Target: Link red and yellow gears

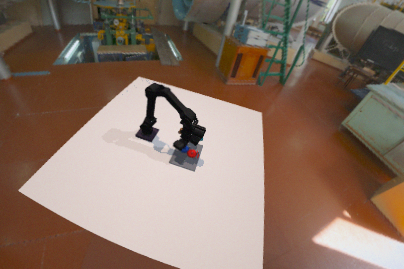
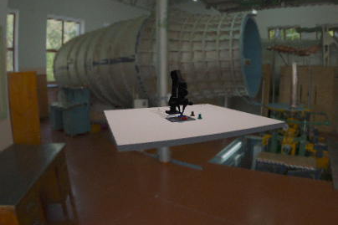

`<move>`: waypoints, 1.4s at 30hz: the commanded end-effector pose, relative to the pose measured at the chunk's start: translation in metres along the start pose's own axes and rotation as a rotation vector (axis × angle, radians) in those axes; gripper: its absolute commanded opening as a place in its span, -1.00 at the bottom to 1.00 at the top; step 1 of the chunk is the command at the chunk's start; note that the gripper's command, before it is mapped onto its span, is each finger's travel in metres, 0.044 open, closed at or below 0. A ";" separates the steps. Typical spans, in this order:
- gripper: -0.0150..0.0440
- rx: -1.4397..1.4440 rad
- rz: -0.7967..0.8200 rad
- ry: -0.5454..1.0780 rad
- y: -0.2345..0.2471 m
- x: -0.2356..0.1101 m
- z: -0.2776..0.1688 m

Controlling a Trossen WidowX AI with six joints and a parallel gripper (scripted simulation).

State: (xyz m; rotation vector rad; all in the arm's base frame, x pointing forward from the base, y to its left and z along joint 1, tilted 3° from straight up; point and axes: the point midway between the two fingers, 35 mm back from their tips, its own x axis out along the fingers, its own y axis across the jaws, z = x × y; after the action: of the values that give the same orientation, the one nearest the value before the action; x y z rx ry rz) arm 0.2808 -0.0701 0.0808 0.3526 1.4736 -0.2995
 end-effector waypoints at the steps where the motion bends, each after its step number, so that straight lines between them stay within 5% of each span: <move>1: -0.49 0.029 0.000 0.003 0.000 0.002 0.001; 29: -0.49 -0.273 0.001 0.003 0.001 0.005 0.001; 34: -0.05 -0.221 0.001 0.003 0.001 0.003 0.001; 42: -0.02 -0.148 0.000 0.003 0.001 -0.017 0.001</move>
State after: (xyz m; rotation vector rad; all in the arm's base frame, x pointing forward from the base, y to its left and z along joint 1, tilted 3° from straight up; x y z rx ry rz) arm 0.2800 -0.0699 0.0857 0.2217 1.5020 -0.1749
